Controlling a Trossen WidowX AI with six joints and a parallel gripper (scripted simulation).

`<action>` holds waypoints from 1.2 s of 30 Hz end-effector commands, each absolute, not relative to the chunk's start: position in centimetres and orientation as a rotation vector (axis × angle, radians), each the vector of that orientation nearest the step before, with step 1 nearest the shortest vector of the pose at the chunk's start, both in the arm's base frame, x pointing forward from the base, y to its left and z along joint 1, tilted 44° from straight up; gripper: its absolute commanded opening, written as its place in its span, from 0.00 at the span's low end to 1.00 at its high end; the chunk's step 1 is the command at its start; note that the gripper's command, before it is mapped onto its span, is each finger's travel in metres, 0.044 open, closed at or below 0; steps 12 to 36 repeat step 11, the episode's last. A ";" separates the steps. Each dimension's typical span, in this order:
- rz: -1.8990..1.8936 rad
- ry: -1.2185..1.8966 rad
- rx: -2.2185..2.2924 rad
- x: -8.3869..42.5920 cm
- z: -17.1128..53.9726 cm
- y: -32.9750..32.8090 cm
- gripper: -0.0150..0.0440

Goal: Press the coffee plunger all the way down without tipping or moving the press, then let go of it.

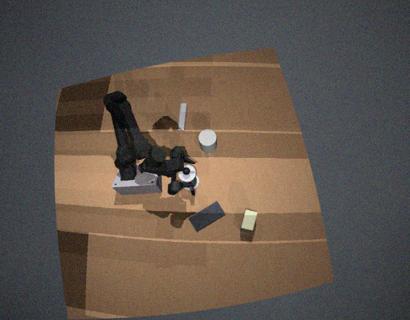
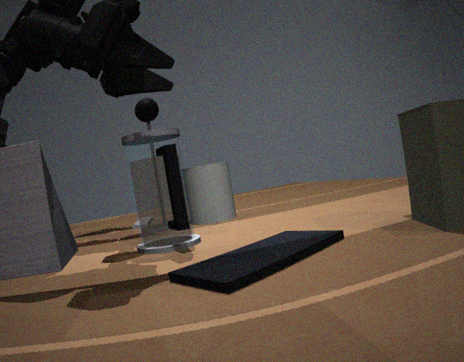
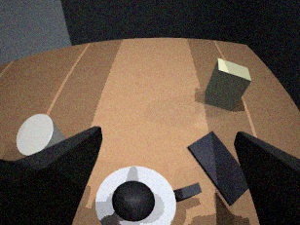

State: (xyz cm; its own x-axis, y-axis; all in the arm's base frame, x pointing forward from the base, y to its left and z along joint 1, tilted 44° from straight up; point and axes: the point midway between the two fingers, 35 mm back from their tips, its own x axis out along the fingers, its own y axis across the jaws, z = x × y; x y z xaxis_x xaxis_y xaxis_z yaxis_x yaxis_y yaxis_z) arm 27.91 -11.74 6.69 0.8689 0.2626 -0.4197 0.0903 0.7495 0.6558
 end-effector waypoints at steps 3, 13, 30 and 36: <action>0.139 0.521 0.752 25.4 11.2 -13.5 1.00; 0.144 0.517 0.759 25.0 11.8 -13.5 1.00; 0.144 0.517 0.759 25.0 11.8 -13.5 1.00; 0.144 0.517 0.759 25.0 11.8 -13.5 1.00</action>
